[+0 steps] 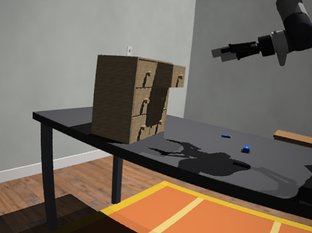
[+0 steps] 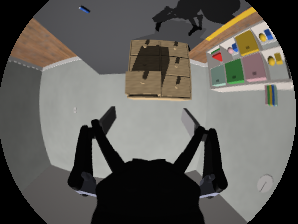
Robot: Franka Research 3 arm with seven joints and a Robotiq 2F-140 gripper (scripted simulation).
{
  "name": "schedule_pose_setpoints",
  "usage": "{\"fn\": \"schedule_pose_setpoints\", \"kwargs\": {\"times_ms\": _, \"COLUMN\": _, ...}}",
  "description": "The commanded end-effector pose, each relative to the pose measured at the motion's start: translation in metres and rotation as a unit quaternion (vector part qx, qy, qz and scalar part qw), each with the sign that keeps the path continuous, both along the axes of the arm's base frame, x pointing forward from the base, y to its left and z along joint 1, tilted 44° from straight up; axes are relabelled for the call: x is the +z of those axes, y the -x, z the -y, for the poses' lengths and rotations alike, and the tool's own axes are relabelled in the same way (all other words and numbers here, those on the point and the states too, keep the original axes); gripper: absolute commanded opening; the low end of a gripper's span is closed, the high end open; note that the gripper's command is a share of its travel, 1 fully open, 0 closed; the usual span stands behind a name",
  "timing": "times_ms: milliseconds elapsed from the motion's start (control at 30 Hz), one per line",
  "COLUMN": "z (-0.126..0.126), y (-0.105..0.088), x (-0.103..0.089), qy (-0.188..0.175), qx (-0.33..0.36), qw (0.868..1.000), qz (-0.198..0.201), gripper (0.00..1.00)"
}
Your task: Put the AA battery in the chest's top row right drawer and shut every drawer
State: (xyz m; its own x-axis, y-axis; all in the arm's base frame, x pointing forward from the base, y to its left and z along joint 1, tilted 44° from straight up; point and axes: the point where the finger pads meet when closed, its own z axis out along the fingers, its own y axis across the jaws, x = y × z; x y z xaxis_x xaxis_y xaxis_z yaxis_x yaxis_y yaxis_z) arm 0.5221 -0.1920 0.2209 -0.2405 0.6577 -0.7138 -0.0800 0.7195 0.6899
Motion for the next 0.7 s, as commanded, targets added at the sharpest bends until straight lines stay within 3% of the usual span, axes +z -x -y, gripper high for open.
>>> {"fn": "schedule_pose_setpoints", "kwargs": {"times_ms": 0, "z": -0.0016, "y": 0.0014, "x": 0.0016, "qy": 0.004, "qx": 0.005, "qw": 1.000, "qz": 0.002, "gripper": 1.00}}
{"fn": "schedule_pose_setpoints", "kwargs": {"times_ms": 167, "z": 0.0001, "y": 0.0012, "x": 0.0022, "qy": 0.008, "qx": 0.022, "qw": 1.000, "qz": -0.019, "gripper": 1.00}}
{"fn": "schedule_pose_setpoints", "kwargs": {"times_ms": 300, "z": 0.0066, "y": 0.0024, "x": 0.0047, "qy": 0.020, "qx": 0.085, "qw": 0.992, "qz": -0.094, "gripper": 1.00}}
{"fn": "schedule_pose_setpoints", "kwargs": {"times_ms": 667, "z": 0.0082, "y": 0.0033, "x": 0.0071, "qy": 0.023, "qx": 0.129, "qw": 0.982, "qz": -0.139, "gripper": 1.00}}
